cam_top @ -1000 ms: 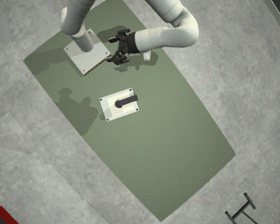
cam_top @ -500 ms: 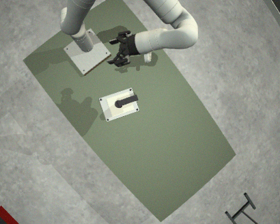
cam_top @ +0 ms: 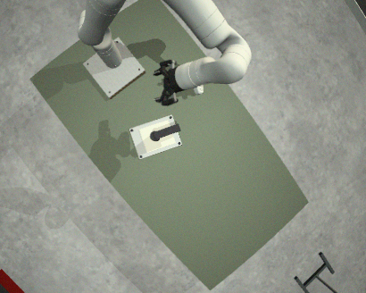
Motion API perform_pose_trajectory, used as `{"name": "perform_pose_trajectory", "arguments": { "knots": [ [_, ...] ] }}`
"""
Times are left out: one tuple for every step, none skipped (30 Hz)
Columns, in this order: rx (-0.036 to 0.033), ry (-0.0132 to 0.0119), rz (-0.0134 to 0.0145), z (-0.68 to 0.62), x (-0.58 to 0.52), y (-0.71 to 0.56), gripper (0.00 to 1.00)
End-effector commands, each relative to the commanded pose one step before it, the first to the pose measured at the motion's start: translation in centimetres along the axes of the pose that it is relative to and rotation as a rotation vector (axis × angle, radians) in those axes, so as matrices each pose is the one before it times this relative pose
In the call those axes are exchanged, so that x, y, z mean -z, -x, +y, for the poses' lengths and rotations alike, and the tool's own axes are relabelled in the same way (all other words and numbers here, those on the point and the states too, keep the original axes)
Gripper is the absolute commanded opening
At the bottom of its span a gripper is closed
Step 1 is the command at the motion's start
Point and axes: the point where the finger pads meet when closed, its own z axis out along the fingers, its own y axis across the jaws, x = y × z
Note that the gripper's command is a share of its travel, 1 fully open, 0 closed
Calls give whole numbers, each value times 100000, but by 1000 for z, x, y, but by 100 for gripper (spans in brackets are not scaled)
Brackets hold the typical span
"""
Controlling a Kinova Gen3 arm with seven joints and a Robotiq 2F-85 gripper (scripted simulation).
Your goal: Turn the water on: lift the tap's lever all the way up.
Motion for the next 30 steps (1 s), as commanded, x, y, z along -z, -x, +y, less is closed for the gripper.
{"name": "perform_pose_trajectory", "arguments": {
  "knots": [
    [6839, -3112, 15074, 3252, -1592, -2240, 100],
    [2089, 328, 3657, 704, -218, -631, 100],
    [1927, 460, 3503, 701, -198, -574, 100],
    [1864, 609, 3511, 731, -188, -546, 100],
    [1788, 757, 3487, 756, -175, -513, 100],
    [1704, 902, 3437, 776, -162, -476, 100],
    [1620, 1043, 3372, 795, -147, -438, 100],
    [0, 0, 0, 0, 0, 0, 100],
    [0, 0, 0, 0, 0, 0, 100],
    [1586, 1221, 3405, 839, -137, -412, 100],
    [1445, 1309, 3193, 823, -117, -357, 100],
    [1307, 1367, 2963, 798, -99, -304, 100],
    [1173, 1393, 2720, 765, -82, -254, 100],
    [1045, 1389, 2470, 725, -67, -209, 100],
    [922, 1355, 2217, 677, -54, -168, 100],
    [806, 1294, 1965, 623, -42, -133, 100],
    [697, 1208, 1718, 565, -32, -102, 100],
    [595, 1101, 1479, 502, -25, -77, 100],
    [500, 978, 1250, 437, -18, -57, 100],
    [411, 844, 1035, 371, -13, -40, 100],
    [330, 704, 833, 305, -10, -28, 100],
    [256, 563, 648, 241, -7, -19, 100],
    [190, 428, 482, 182, -5, -12, 100],
    [132, 302, 335, 128, -3, -8, 100],
    [0, 0, 0, 0, 0, 0, 100],
    [0, 0, 0, 0, 0, 0, 100],
    [83, 192, 211, 81, -2, -5, 100],
    [44, 103, 112, 43, -1, -2, 100],
    [17, 39, 43, 16, 0, -1, 100],
    [2, 6, 6, 2, 0, 0, 100]
  ]
}}
